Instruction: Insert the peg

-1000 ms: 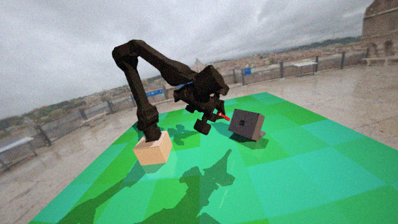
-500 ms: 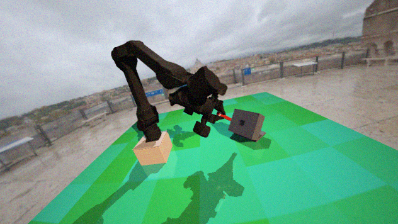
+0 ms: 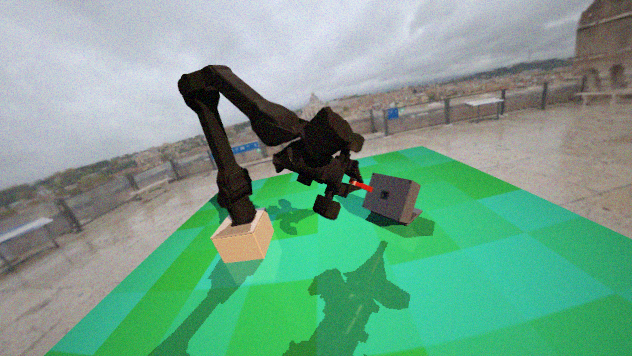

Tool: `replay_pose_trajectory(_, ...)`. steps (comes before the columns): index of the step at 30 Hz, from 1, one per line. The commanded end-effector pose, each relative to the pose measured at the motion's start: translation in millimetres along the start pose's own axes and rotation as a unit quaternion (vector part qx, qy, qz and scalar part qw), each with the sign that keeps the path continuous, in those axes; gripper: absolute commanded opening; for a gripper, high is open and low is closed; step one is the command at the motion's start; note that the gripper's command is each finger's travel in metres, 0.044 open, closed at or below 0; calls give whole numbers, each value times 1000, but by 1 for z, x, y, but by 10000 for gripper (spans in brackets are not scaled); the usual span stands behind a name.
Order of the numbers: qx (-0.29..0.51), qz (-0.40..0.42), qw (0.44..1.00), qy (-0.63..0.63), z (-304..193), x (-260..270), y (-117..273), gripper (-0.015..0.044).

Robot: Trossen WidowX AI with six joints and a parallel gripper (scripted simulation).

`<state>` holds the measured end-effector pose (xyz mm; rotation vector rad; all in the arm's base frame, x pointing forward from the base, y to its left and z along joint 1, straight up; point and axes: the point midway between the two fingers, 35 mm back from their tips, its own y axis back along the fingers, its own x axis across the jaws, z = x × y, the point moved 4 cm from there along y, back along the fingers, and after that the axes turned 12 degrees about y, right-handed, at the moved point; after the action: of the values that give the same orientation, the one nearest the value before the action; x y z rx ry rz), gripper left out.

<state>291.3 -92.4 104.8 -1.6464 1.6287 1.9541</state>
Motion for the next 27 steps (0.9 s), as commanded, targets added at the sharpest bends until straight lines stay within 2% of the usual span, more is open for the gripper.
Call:
replay_pose_trajectory(1,0,-3,1000,-4,0,2,-6,0)
replay_pose_trajectory(27,15,-21,1000,0,-3,5,-31,0)
